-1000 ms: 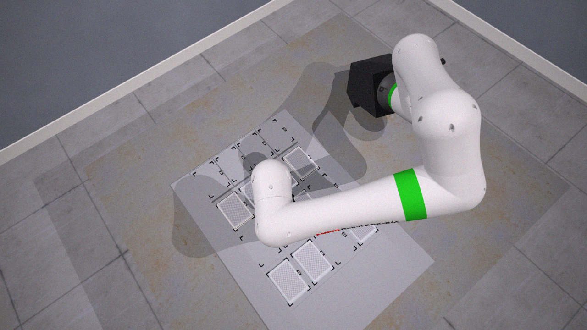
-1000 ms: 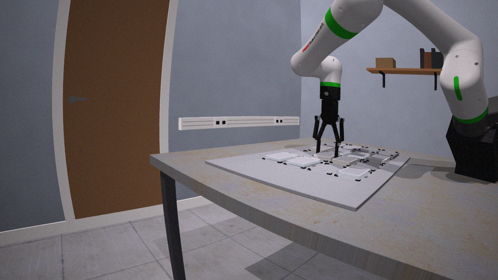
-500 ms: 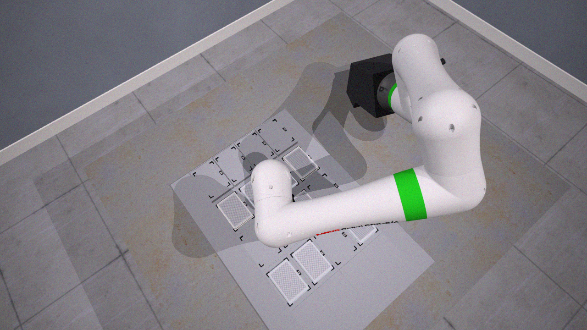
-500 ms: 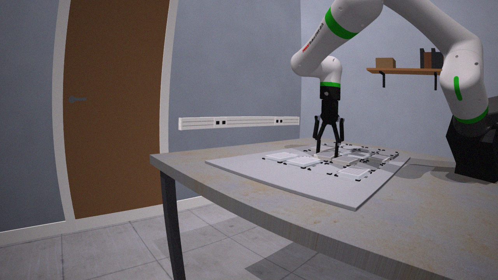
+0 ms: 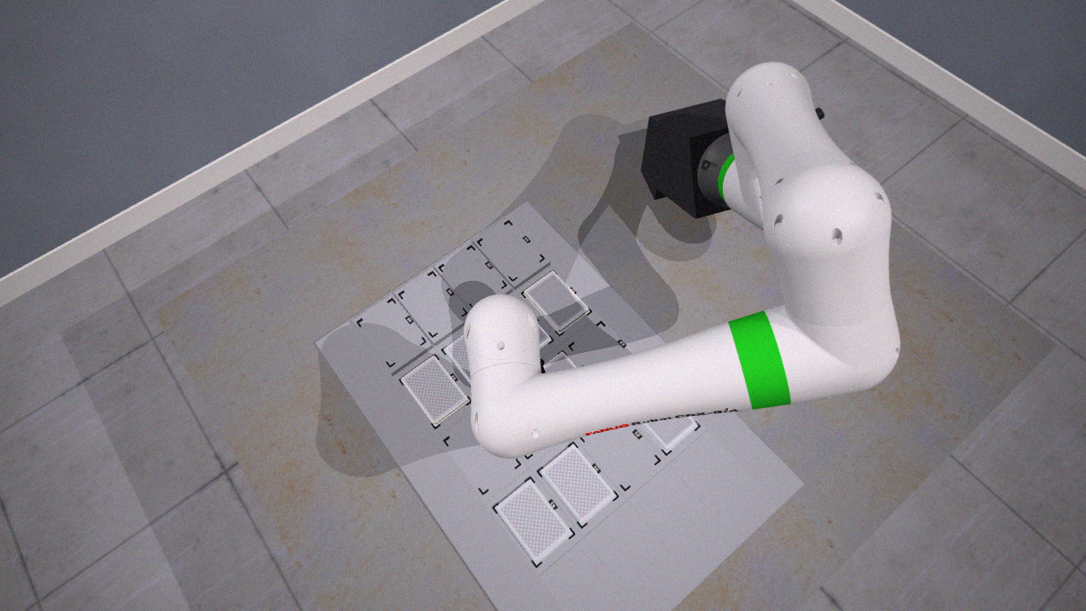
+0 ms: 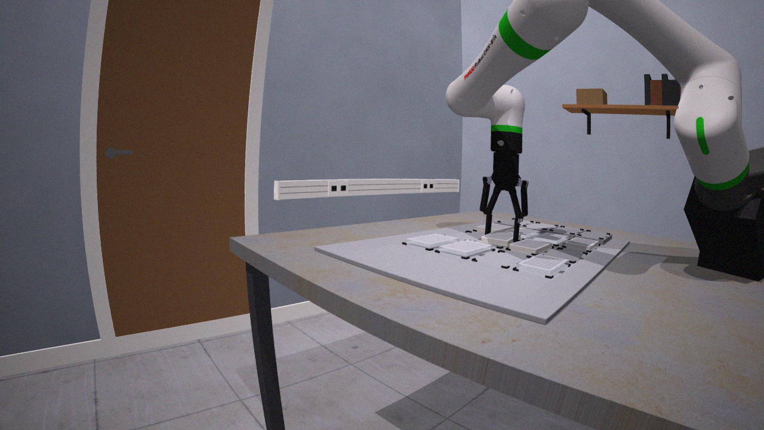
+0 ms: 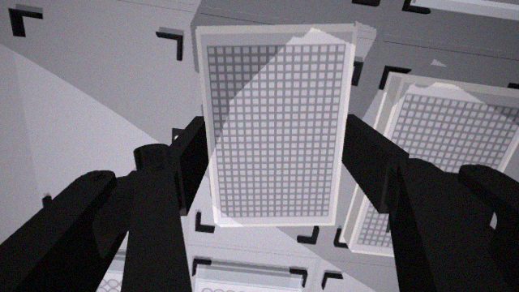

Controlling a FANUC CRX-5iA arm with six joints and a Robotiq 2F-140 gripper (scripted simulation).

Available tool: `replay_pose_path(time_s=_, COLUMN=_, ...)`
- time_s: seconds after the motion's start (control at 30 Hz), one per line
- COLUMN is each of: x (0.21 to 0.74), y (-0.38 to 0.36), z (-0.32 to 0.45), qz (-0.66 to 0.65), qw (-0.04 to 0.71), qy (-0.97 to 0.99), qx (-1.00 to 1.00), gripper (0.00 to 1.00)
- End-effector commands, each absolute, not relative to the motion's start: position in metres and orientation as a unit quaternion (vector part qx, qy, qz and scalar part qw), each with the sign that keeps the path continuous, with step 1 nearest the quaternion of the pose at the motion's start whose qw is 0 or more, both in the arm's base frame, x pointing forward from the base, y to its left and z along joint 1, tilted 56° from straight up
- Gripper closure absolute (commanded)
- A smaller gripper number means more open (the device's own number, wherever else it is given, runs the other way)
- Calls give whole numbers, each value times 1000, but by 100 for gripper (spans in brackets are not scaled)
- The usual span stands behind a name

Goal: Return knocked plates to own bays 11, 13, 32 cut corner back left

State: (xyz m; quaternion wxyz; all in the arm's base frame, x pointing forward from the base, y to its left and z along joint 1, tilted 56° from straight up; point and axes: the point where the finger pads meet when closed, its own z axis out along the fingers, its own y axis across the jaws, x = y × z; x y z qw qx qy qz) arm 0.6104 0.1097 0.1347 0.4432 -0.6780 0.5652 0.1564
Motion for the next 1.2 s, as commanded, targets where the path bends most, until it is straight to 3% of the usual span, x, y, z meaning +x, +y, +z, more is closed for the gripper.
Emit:
replay_pose_path(time_s=0.0, x=610, y=108, z=136, qz=156, qw=443, qy=565, qx=-678, gripper=90)
replay_pose_path(time_s=1.17, x=605, y=95, z=145, qz=156, qw=443, qy=565, qx=-678, gripper=90)
